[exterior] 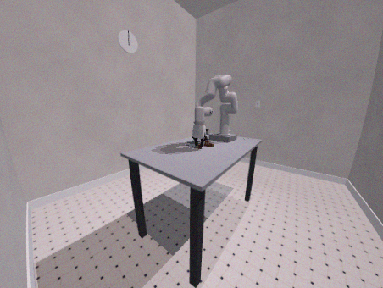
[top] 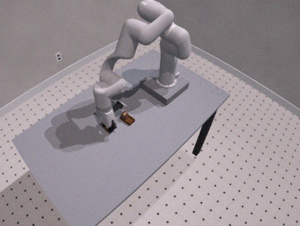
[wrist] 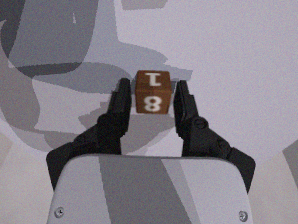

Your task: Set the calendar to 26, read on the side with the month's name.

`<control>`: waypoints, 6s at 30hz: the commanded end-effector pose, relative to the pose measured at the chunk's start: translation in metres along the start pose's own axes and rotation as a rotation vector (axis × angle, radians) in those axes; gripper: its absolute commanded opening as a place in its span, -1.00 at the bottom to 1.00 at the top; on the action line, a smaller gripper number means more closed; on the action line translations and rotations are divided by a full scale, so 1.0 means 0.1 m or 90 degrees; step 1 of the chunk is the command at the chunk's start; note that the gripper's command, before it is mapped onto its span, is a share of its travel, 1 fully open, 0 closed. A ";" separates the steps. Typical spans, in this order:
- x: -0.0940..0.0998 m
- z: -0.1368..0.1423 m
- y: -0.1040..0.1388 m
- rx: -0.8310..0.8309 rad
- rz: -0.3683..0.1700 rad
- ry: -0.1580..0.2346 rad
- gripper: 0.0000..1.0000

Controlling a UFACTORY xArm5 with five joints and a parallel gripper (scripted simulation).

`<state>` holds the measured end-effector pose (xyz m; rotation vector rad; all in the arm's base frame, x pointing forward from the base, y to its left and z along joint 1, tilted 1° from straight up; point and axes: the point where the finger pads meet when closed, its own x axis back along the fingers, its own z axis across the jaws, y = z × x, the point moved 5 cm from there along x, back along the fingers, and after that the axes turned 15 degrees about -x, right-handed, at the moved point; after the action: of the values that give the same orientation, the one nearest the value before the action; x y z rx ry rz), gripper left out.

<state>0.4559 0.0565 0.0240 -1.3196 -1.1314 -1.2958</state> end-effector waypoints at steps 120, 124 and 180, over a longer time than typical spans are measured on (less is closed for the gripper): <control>0.93 0.07 0.32 1.191 -0.003 -0.002 1.00; 0.94 0.07 0.34 1.264 -0.003 -0.002 1.00; 0.93 0.11 0.52 2.000 -0.001 -0.004 1.00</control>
<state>0.5096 0.0598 0.1155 1.1126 -1.2576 1.0976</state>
